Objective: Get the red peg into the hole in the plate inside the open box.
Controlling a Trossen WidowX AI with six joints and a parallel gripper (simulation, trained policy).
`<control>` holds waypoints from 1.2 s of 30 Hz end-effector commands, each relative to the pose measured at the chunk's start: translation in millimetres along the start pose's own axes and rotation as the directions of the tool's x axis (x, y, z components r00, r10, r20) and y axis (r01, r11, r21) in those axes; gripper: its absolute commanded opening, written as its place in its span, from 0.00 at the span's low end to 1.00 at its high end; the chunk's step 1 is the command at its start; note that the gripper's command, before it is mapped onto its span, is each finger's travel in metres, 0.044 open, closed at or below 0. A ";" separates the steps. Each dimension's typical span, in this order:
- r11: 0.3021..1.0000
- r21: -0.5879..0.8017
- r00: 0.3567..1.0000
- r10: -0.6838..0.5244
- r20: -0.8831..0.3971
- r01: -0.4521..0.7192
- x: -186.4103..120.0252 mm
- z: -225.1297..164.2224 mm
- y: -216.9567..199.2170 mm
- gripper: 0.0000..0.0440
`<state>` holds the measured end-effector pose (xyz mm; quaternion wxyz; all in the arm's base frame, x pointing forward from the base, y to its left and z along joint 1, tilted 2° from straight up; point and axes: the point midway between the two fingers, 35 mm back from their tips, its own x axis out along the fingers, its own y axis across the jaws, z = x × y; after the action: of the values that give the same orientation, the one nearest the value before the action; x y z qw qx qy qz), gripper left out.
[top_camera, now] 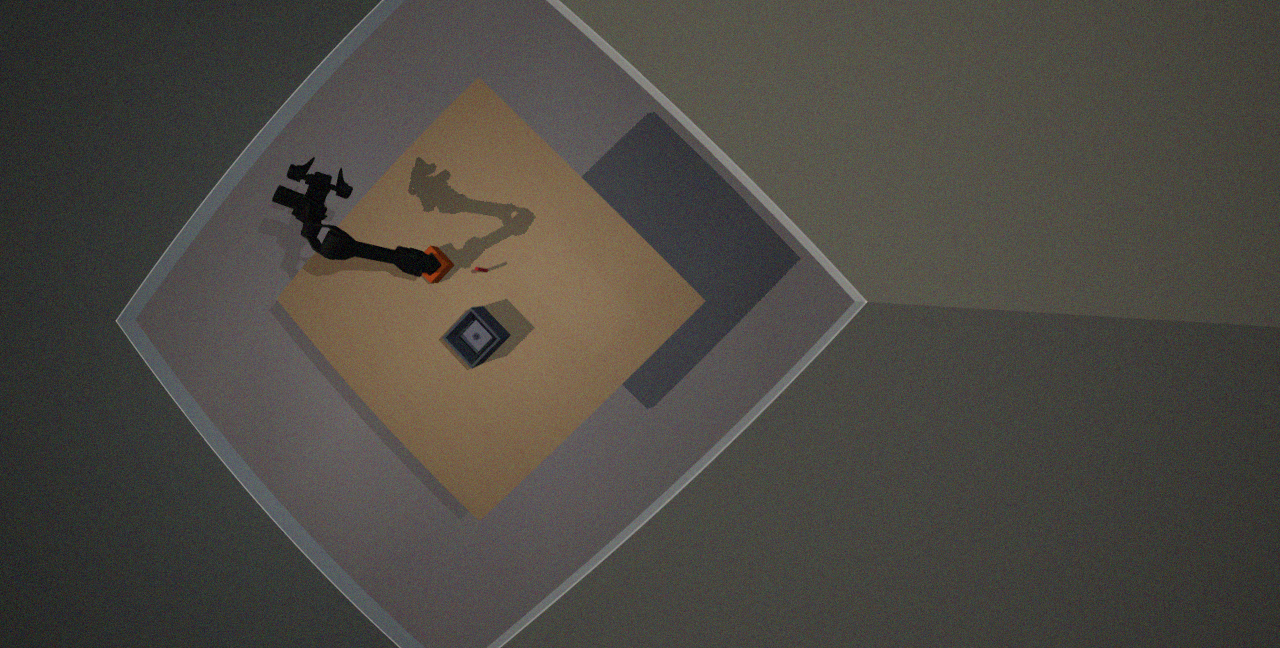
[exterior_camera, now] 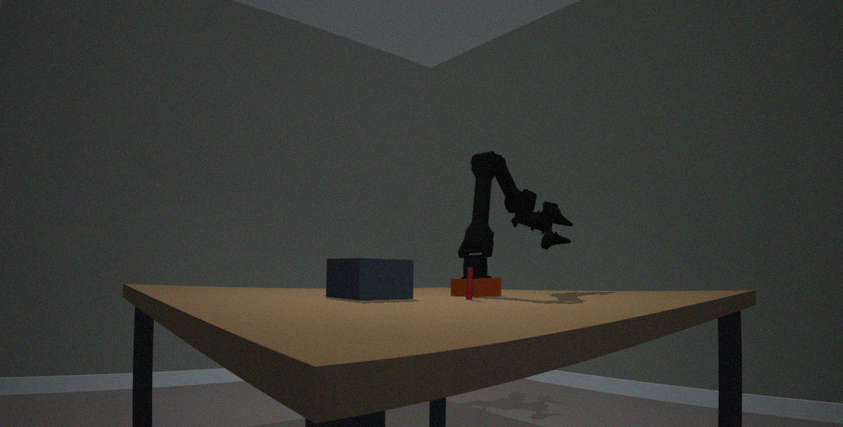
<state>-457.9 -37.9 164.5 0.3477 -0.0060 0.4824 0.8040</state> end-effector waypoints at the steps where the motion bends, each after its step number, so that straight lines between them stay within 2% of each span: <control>1: 1.000 0.006 1.000 0.018 -0.018 -0.018 -4.2 -4.4 6.0 0.97; 2: 0.999 0.008 0.999 0.034 -0.039 -0.034 -9.6 -10.3 11.3 1.00; 9: 0.986 -0.079 0.965 0.129 -0.228 -0.150 -72.9 -60.7 41.8 1.00; 17: 0.935 -0.179 0.878 0.205 -0.432 -0.306 -161.1 -102.0 64.4 1.00; 26: 0.831 -0.242 0.727 0.252 -0.639 -0.500 -270.2 -127.5 71.8 1.00; 36: 0.667 -0.248 0.515 0.237 -0.824 -0.703 -391.1 -129.6 51.2 1.00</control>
<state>-258.9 -359.1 261.1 -0.1042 -0.2755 0.3217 0.8999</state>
